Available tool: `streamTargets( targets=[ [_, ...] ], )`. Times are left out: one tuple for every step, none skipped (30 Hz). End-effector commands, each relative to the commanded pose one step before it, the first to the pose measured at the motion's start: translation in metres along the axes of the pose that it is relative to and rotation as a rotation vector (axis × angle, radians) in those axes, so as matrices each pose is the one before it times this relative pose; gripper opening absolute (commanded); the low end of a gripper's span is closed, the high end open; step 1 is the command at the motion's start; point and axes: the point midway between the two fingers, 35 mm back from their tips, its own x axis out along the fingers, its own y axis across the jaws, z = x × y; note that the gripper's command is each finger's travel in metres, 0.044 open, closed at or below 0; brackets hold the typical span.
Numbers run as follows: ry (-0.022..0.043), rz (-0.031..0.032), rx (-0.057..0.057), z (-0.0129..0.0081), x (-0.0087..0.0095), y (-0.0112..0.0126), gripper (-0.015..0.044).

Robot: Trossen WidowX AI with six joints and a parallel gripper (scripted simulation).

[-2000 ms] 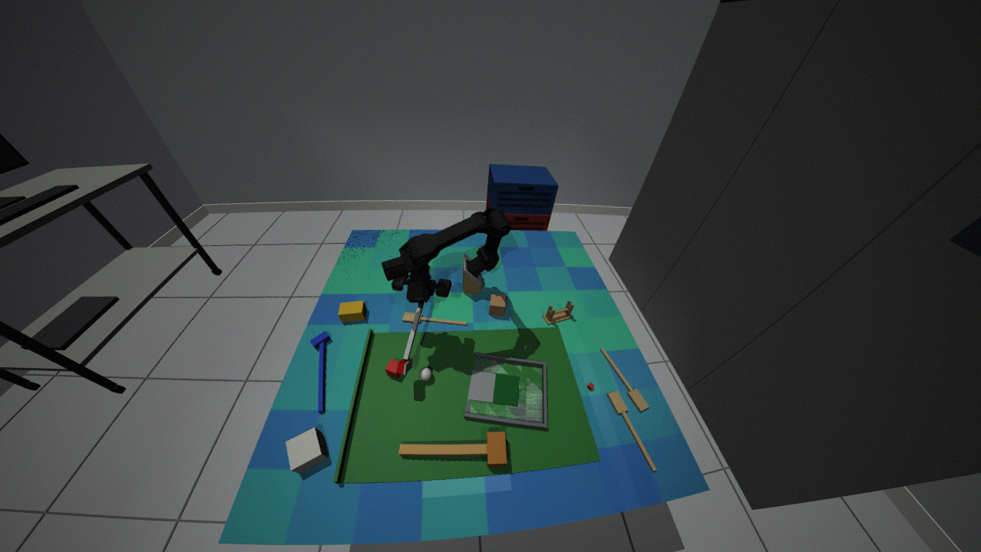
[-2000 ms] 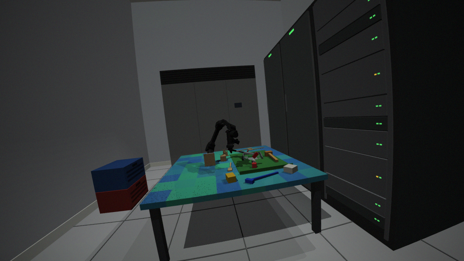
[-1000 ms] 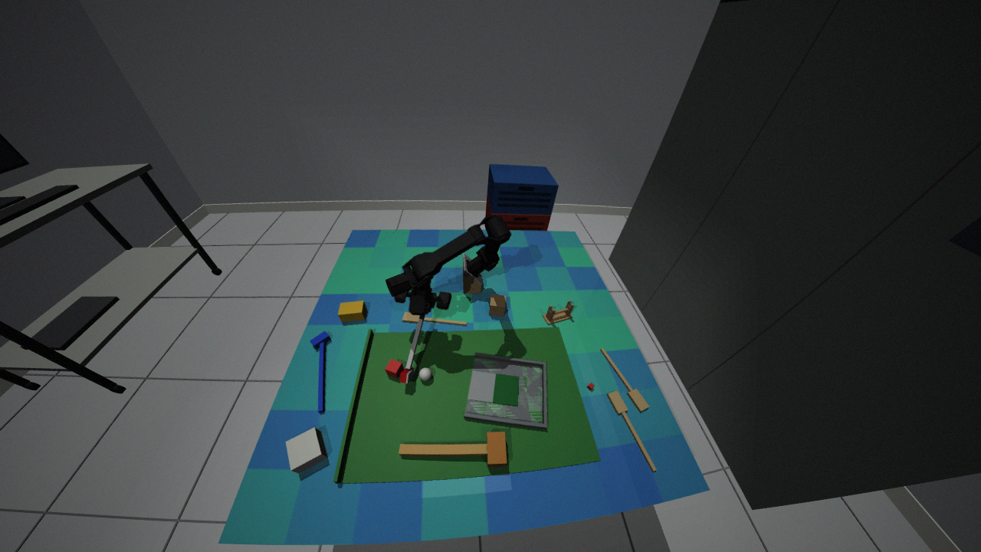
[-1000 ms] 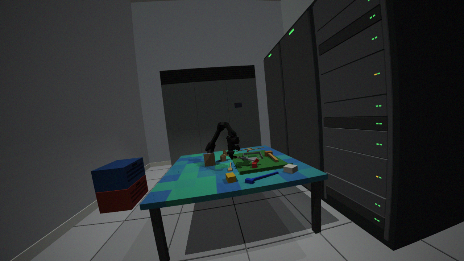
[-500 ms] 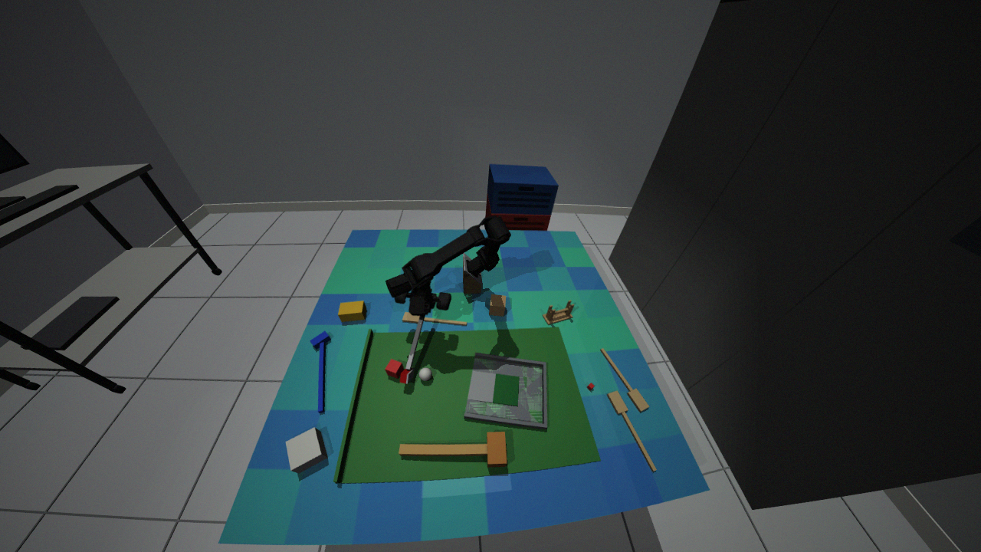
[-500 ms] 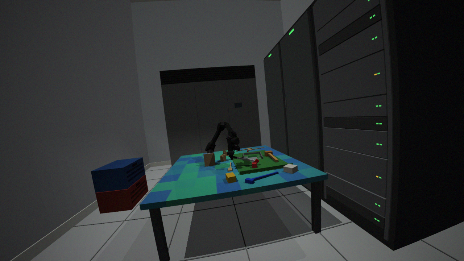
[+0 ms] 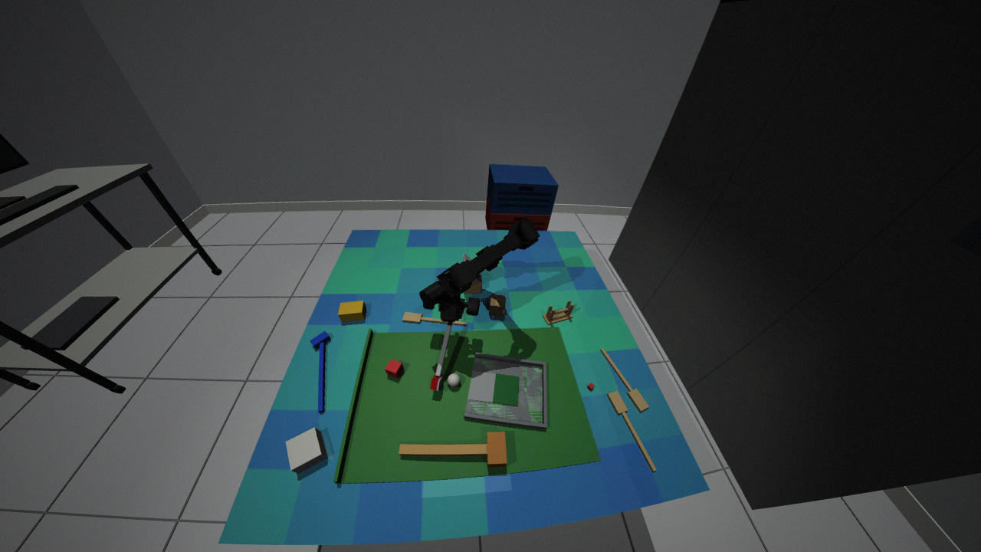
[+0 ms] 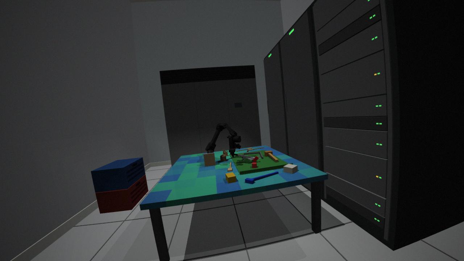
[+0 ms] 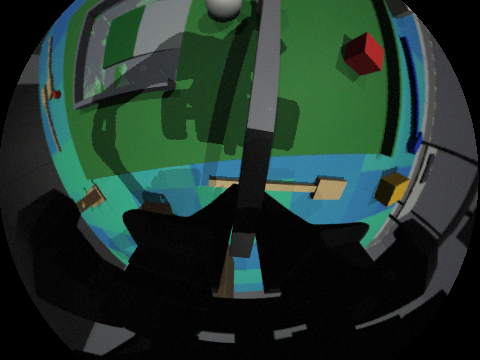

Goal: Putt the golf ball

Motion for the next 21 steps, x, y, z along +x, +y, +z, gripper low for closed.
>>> streamTargets(
  targets=[
    [-0.01199,0.00506,0.0183,-0.00227,-0.00196,0.00697,0.0],
    [-0.00007,-0.00023,0.0001,0.00021,-0.00175,-0.00009,0.0],
    [-0.0001,-0.00032,0.0001,0.00028,-0.0026,-0.00012,0.0],
    [-0.00011,-0.0004,0.0001,0.00034,-0.00354,-0.00015,0.0],
    [-0.00011,-0.00045,0.0001,0.00036,-0.00456,-0.00016,0.0],
    [-0.00008,-0.00041,0.0001,0.00029,-0.00498,-0.00014,0.0],
    [-0.00004,-0.00034,0.0001,0.0002,-0.00531,-0.00011,0.0],
    [0.00001,-0.00026,0.0001,0.00009,-0.00551,-0.00007,0.0],
    [0.00005,-0.00016,0.0001,-0.00003,-0.00563,-0.00003,0.0],
    [0.0001,-0.00006,0.0,-0.00016,-0.0057,0.00002,0.0],
    [0.00014,0.00005,0.0,-0.00029,-0.00576,0.00008,0.0],
    [0.00018,0.00016,0.0,-0.00041,-0.00576,0.00013,0.0],
    [0.00017,0.0002,0.0,-0.00041,-0.00453,0.00014,0.0],
    [0.00011,0.00015,0.0,-0.00029,-0.00276,0.0001,0.0],
    [0.00004,0.00006,0.0,-0.0001,-0.00093,0.00004,0.0],
    [0.0,0.0,0.0,0.0,0.0,0.0,0.0],
    [0.00901,0.00654,0.0111,-0.00089,0.00967,-0.00077,0.0],
    [0.0,0.0,0.0,0.0,0.0,0.0,0.0],
    [0.0,0.0,0.0,0.0,0.0,0.0,0.0],
    [0.0,0.0,0.0,0.0,0.0,0.0,0.0],
    [0.0,0.0,0.0,0.0,0.0,0.0,0.0]
  ],
)
